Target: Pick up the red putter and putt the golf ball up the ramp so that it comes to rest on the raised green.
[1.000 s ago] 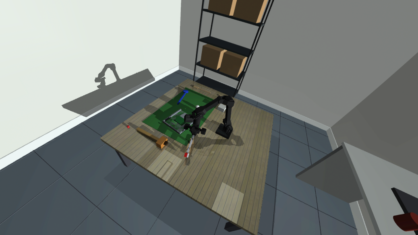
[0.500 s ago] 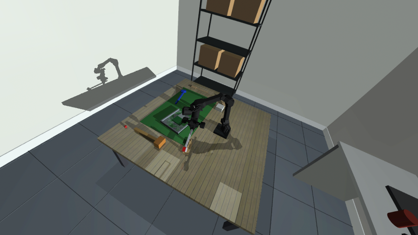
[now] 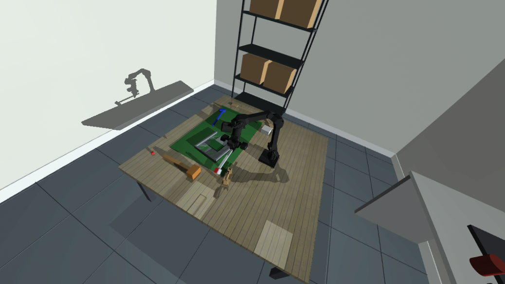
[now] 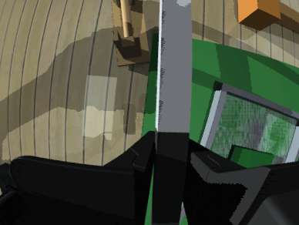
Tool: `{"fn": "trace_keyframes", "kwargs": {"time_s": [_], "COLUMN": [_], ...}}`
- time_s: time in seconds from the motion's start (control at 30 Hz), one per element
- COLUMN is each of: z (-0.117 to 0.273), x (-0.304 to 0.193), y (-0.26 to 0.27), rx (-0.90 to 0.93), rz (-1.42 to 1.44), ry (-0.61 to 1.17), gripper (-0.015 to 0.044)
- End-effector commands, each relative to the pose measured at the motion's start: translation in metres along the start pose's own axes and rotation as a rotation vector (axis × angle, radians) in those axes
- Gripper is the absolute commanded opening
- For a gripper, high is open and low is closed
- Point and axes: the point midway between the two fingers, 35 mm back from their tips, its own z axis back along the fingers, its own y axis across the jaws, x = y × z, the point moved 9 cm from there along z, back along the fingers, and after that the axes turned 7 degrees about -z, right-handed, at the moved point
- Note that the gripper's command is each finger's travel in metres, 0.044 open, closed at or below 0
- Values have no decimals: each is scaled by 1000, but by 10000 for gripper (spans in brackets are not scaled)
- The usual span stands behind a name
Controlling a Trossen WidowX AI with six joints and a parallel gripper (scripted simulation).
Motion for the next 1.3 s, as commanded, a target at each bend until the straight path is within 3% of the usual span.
{"fn": "trace_keyframes", "kwargs": {"time_s": [0.0,0.63,1.27], "z": [7,36,64], "x": [-20,-116,-212], "y": [-10,-42,-40], "rx": [-22,-109,-177], "rz": [-93,-544,-1018], "ry": [12,62,105], "gripper": [0,0,0]}}
